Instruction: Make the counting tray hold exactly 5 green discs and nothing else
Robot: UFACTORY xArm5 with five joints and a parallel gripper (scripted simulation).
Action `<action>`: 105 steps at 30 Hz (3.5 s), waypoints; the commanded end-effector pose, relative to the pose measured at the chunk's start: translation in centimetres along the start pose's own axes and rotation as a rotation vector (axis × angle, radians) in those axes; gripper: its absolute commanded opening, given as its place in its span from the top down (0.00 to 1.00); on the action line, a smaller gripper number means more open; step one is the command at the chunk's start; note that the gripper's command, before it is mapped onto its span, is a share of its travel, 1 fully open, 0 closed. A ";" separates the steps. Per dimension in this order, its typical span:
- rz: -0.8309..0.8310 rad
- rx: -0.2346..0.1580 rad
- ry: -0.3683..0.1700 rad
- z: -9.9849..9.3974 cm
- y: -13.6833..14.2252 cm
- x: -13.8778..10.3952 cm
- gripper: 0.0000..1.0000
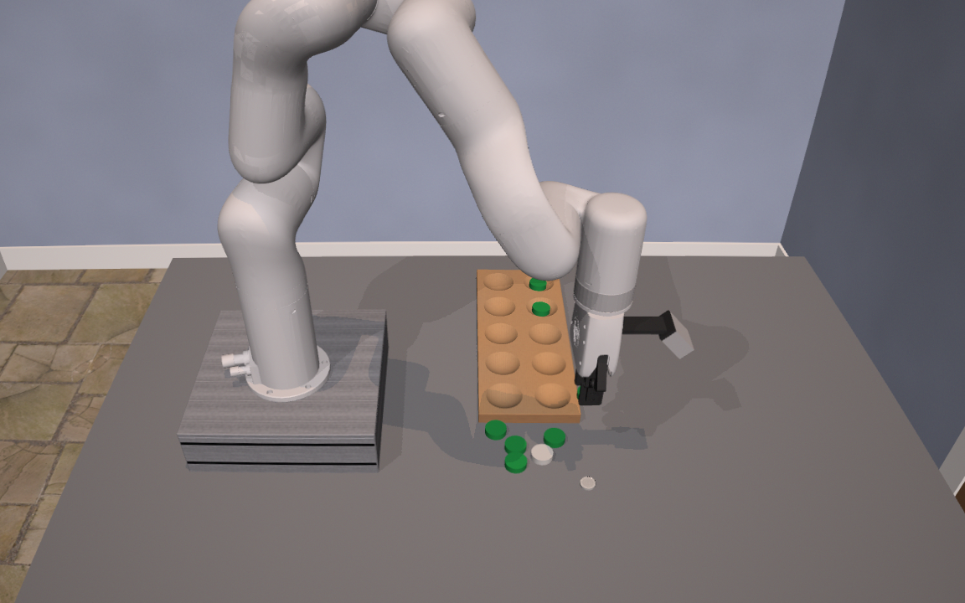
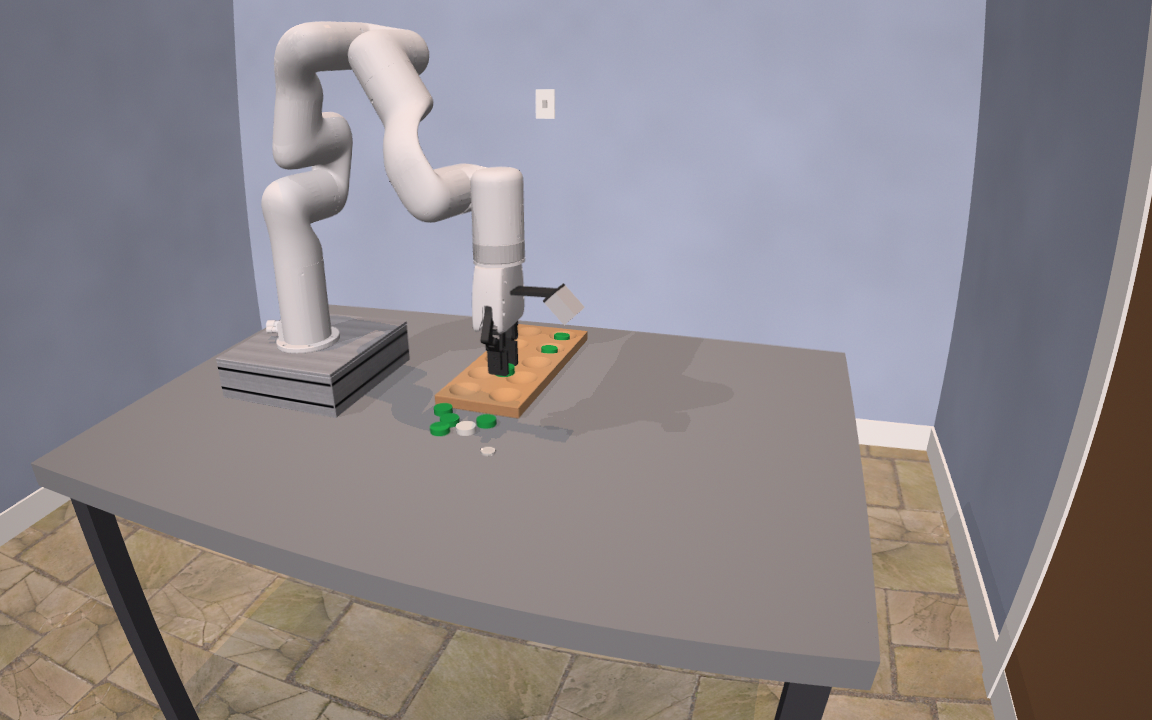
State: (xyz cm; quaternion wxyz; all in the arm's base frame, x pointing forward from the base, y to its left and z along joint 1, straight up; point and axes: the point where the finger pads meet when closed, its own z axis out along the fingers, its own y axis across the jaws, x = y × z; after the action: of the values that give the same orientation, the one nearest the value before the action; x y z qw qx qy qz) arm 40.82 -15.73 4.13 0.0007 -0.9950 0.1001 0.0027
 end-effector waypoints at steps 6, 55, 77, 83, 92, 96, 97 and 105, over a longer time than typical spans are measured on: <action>-0.001 -0.001 0.002 -0.6 -7.1 1.0 1.00; -0.001 -0.005 0.001 -1.5 -38.3 -10.0 1.00; -0.001 -0.005 0.001 7.5 -38.3 -10.0 1.00; -0.001 -0.005 0.001 8.1 -38.3 -10.0 1.00; -0.001 -0.005 0.001 8.4 -38.3 -10.0 1.00; -0.001 -0.005 0.001 8.4 -38.3 -10.0 1.00; -0.001 -0.005 0.001 8.4 -38.3 -10.0 1.00; -0.001 -0.005 0.001 8.4 -38.3 -10.0 0.63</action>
State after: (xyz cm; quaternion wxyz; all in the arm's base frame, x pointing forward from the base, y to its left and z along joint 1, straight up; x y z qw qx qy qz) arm 38.48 23.72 -4.32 -0.0029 -0.9950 0.0996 0.0038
